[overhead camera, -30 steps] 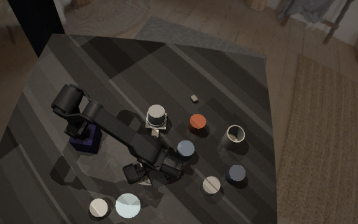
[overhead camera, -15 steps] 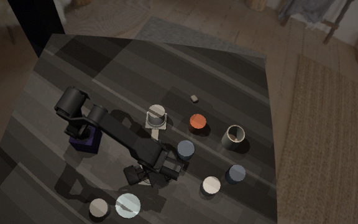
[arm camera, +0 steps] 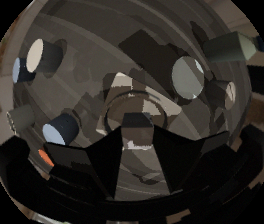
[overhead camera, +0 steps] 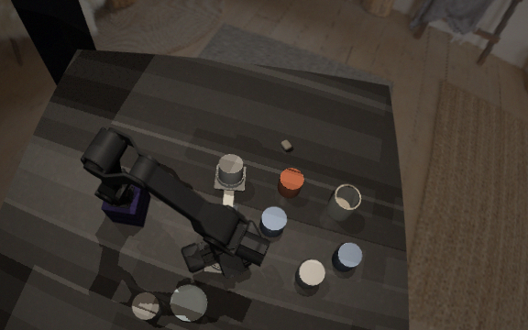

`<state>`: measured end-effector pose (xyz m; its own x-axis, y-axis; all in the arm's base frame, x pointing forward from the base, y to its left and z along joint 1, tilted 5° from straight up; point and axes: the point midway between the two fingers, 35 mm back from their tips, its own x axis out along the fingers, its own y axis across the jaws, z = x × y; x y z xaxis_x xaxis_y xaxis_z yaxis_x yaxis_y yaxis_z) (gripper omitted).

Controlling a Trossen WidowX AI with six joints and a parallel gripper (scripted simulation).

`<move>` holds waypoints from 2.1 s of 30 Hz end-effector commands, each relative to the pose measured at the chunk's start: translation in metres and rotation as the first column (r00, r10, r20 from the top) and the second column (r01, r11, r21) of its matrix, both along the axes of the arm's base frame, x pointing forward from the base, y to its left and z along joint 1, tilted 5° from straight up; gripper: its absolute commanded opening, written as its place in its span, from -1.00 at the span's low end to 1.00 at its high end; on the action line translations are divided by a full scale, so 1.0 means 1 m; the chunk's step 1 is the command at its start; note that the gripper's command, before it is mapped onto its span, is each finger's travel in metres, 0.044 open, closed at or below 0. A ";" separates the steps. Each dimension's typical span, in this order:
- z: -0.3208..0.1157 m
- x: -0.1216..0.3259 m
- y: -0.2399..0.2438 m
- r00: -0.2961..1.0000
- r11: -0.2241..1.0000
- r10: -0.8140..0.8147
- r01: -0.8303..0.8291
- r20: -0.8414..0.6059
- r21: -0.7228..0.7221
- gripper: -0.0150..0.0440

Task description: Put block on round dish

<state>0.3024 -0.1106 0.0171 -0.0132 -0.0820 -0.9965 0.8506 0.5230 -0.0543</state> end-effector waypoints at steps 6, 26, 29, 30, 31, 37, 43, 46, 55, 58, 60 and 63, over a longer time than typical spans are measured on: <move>0.055 0.006 0.002 1.000 1.000 0.002 -0.002 0.013 -0.008 -0.49; 0.069 -0.009 -0.034 1.000 1.000 0.002 -0.002 0.012 -0.010 -0.49; 0.061 -0.014 -0.046 1.000 1.000 0.002 -0.002 0.012 -0.011 -0.49; 0.059 -0.016 -0.051 1.000 1.000 0.002 -0.002 0.012 -0.012 -0.49; 0.056 -0.018 -0.055 1.000 1.000 0.002 -0.002 0.012 -0.012 -0.49; 0.042 -0.031 -0.078 1.000 1.000 0.002 -0.002 0.010 -0.015 -0.49; 0.027 -0.047 -0.101 1.000 1.000 0.002 -0.002 0.008 -0.018 -0.49; 0.020 -0.056 -0.111 1.000 1.000 0.002 -0.002 0.007 -0.019 -0.49; 0.004 -0.077 -0.132 1.000 1.000 0.002 -0.002 0.004 -0.023 -0.49; -0.004 -0.077 -0.133 1.000 1.000 0.002 -0.002 0.004 -0.023 -0.49; -0.013 -0.077 -0.134 1.000 1.000 0.002 -0.002 0.004 -0.023 -0.49; -0.029 -0.077 -0.135 1.000 1.000 0.002 -0.002 0.004 -0.023 -0.49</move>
